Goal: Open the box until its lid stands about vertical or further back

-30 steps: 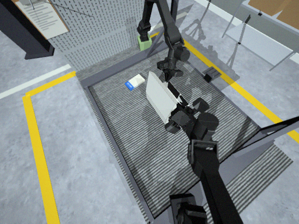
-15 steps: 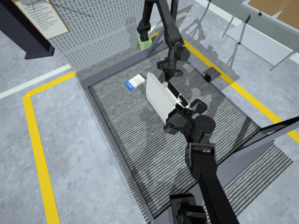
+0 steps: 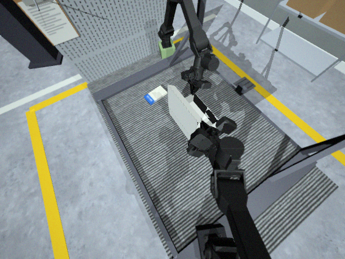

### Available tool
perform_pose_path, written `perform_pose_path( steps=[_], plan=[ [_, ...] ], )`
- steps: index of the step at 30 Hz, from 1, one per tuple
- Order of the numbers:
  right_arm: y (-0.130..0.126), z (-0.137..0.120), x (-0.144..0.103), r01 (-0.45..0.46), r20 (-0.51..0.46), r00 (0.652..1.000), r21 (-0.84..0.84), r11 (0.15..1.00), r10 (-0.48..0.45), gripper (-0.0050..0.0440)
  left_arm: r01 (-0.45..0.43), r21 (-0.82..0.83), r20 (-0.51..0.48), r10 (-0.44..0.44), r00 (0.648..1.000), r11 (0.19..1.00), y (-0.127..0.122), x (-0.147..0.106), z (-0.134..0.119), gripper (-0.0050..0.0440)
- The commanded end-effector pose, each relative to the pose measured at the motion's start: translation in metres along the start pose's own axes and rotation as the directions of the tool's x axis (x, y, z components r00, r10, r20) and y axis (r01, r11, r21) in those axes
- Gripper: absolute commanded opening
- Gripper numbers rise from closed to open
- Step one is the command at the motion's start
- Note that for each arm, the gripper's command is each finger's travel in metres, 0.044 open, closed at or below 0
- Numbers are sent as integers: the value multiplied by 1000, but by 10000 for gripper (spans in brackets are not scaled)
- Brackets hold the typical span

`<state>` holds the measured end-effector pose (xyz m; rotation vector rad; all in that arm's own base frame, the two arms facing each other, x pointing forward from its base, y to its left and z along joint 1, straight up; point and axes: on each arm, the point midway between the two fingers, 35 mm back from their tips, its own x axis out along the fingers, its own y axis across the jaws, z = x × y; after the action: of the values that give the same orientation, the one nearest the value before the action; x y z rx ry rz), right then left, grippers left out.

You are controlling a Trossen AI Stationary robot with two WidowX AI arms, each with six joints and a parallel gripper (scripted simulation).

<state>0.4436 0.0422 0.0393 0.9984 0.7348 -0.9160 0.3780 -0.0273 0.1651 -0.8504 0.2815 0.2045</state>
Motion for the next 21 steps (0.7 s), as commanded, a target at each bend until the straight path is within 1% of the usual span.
perform_pose_path(
  steps=[1,5,9,21],
  plan=[
    [8,4,-9,-26,2,1000,11,1000,26,21,28,-3,19,-28,999,1000,-7,-7,10,5],
    [8,4,-9,-26,2,1000,11,1000,26,21,39,-32,19,-38,999,999,-6,-7,10,5],
    [8,4,-9,-26,2,1000,11,1000,26,21,86,-128,21,-84,996,988,-3,-9,11,5],
    [8,4,-9,-26,2,1000,11,1000,26,21,85,-128,18,-83,996,988,4,-13,16,5]
  ],
)
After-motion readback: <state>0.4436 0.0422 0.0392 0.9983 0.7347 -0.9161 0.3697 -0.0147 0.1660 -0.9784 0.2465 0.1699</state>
